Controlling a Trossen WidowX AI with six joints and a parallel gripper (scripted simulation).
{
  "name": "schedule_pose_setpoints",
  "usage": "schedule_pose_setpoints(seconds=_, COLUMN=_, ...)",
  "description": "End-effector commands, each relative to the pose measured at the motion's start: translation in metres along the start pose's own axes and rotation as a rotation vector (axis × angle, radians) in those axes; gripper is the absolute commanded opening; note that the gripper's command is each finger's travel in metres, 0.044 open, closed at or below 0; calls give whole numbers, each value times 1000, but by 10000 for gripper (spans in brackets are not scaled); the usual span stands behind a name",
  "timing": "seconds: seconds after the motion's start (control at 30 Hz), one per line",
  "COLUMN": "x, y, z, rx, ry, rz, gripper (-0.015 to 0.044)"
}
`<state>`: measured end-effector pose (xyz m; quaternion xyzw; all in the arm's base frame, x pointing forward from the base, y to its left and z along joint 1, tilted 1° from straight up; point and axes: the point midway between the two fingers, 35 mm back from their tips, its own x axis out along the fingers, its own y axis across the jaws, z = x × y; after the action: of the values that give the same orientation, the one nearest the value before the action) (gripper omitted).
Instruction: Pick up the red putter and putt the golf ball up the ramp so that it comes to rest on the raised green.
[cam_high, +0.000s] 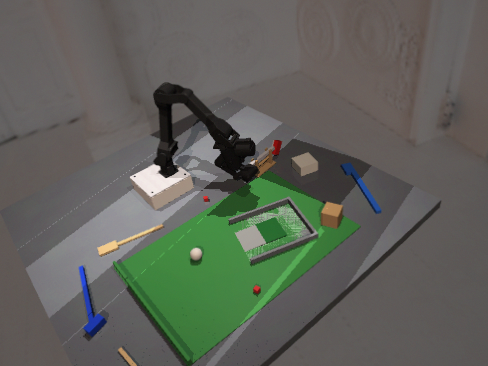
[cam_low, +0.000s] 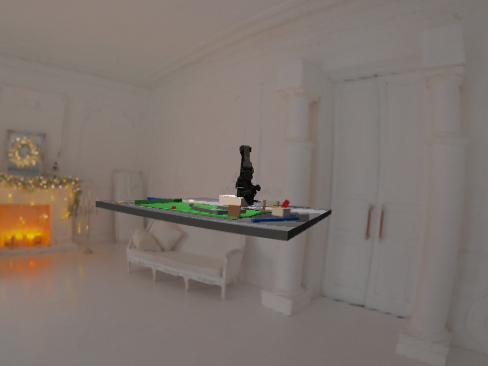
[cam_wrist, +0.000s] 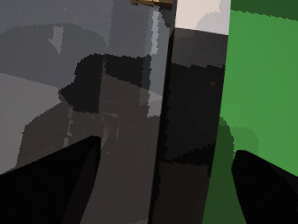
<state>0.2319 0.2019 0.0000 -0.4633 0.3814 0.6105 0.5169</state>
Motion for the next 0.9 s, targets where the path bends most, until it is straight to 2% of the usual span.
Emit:
schedule_pose_setpoints(seconds=0.0, x=-1, y=0, z=0, rx=0, ry=-1, rz=-1, gripper=177)
schedule_pose_setpoints(seconds=0.2, x=-1, y=0, z=0, rx=0, ry=-1, rz=-1, gripper=20)
schedule_pose_setpoints(seconds=0.3, x=-1, y=0, z=0, rx=0, ry=-1, rz=-1, gripper=0)
schedule_pose_setpoints(seconds=0.5, x=-7, y=-1, z=2, rx=0, ry=-1, rz=-1, gripper=0)
schedule_pose_setpoints(seconds=0.87, x=-73, y=-4, z=21, rx=0, ry=0, rz=-1, gripper=0)
